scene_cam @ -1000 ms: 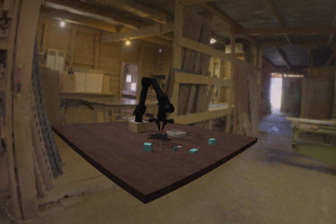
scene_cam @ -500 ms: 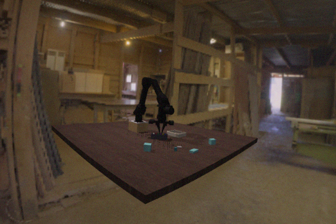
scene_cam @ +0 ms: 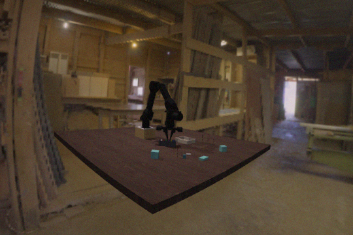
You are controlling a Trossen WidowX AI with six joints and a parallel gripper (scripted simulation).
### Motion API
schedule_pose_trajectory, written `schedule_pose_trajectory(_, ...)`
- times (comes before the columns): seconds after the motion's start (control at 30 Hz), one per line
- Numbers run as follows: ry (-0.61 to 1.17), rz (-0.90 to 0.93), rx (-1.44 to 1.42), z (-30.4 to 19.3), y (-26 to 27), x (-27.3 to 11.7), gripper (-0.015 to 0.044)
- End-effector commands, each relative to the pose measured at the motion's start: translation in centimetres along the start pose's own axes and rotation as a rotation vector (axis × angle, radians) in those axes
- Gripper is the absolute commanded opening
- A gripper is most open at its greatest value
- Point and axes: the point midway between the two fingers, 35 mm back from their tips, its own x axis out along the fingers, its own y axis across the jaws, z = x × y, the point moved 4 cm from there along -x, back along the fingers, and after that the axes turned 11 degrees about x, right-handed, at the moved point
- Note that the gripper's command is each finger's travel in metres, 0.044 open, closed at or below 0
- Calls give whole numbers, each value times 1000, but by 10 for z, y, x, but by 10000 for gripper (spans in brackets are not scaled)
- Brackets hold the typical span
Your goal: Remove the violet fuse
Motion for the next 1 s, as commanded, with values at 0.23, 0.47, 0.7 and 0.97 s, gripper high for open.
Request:
schedule_pose_trajectory(0.23, -5, 1, 4, 1, 0, 8, 65)
schedule_pose_trajectory(0.47, -2, 2, 0, 0, 0, 7, 52)
schedule_pose_trajectory(0.7, -2, 2, 0, 0, 0, 7, 5)
schedule_pose_trajectory(0.97, -2, 2, 0, 0, 0, 6, 0)
